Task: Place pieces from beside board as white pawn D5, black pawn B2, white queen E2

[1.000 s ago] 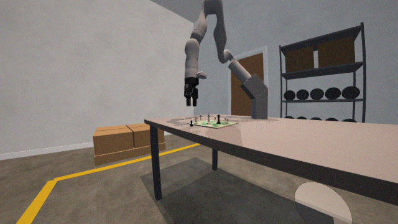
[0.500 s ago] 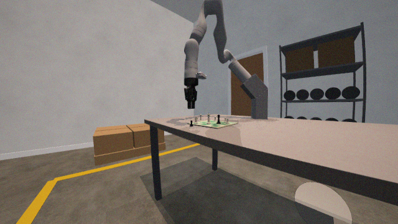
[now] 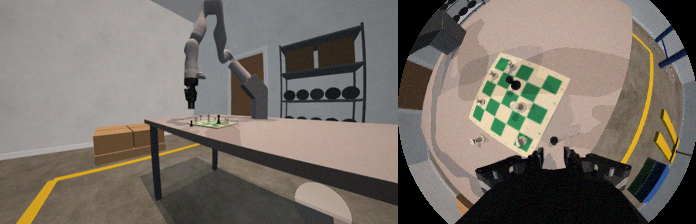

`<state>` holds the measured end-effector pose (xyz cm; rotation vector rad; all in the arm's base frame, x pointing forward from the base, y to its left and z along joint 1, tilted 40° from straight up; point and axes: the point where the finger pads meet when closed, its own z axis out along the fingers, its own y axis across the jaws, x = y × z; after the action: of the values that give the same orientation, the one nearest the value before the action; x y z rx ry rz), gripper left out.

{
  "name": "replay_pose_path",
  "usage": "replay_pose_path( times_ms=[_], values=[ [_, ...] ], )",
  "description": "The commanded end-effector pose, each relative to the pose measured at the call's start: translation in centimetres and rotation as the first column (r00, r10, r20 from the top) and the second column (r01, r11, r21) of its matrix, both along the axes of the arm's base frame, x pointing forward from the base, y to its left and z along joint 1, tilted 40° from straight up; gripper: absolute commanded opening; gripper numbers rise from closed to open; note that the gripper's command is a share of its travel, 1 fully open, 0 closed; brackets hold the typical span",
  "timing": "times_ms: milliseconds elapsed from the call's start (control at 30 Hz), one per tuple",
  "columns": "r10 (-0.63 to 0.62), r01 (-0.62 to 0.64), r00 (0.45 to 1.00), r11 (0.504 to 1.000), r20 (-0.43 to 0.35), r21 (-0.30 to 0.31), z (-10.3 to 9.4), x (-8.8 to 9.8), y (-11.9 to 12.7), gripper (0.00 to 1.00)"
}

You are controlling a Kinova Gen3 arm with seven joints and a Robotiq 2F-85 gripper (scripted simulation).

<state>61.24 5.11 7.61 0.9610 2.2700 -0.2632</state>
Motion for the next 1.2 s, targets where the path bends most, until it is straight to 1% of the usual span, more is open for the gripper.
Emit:
replay_pose_path(
  times_ms=[0,633,1167],
  values=[
    [0.001,-0.001,1.0,1.0,0.001,0.001,0.1,0.0,0.1,0.34],
    [0.001,-0.001,1.0,1.0,0.001,0.001,-0.1,0.1,0.0,0.34],
    [0.001,-0.001,1.0,1.0,0.001,0.001,-1.3,0.9,-0.7,0.34]
  ],
)
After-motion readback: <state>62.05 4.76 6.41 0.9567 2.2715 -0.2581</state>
